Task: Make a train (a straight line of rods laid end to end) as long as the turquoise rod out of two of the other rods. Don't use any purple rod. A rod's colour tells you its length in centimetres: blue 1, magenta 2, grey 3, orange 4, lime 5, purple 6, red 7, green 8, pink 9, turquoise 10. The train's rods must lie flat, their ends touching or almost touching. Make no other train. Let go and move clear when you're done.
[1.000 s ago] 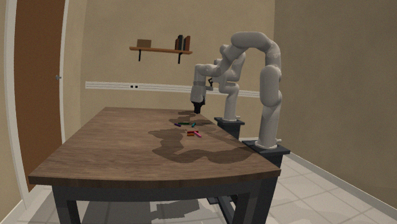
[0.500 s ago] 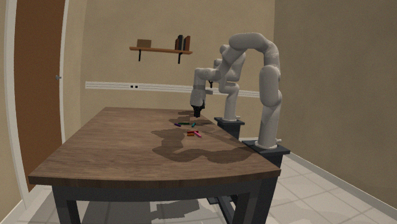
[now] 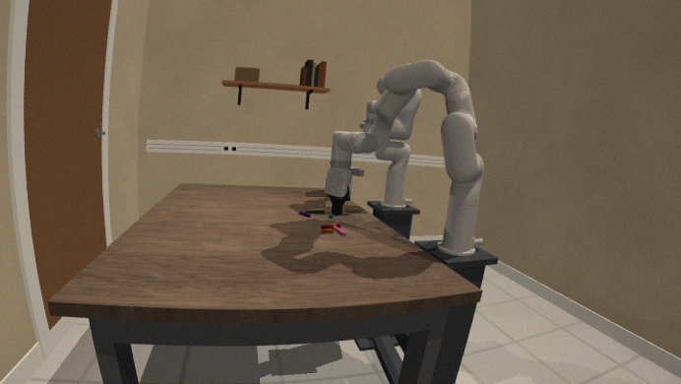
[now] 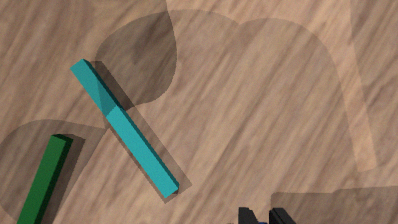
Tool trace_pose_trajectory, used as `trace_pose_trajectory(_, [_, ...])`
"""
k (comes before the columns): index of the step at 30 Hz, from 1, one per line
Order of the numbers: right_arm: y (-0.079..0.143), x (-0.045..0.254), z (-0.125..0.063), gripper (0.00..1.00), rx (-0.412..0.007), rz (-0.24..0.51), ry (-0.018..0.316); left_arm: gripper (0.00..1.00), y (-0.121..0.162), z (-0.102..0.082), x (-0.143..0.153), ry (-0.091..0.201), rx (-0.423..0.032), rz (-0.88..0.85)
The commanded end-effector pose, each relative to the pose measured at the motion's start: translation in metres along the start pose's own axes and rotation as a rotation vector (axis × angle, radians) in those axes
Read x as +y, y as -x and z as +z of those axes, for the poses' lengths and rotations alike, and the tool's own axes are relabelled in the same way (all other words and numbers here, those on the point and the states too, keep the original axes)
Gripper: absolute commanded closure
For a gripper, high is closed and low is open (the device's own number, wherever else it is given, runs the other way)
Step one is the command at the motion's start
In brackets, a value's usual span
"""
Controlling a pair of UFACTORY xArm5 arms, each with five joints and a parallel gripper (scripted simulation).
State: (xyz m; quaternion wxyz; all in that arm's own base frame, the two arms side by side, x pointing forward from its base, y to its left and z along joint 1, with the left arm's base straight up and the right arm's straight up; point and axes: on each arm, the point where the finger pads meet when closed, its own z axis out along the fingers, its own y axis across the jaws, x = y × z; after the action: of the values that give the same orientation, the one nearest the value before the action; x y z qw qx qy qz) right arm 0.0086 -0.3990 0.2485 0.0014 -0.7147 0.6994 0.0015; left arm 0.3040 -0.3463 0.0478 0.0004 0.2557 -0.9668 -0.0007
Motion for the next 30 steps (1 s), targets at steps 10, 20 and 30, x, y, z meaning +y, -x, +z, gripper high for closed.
trace_pose_trajectory(10, [-0.0009, 0.0000, -0.0015, 0.00, 0.004, 0.000, 0.000, 0.94, 0.0005, 0.0093, -0.0024, -0.006, -0.001, 0.000])
trace_pose_trajectory(20, [-0.0009, 0.0000, -0.0015, 0.00, 0.004, 0.000, 0.000, 0.94, 0.0005, 0.0093, -0.0024, -0.006, -0.001, 0.000])
trace_pose_trajectory(30, [-0.0009, 0.0000, -0.0015, 0.00, 0.004, 0.000, 0.000, 0.94, 0.0005, 0.0093, -0.0024, -0.006, -0.001, 0.000])
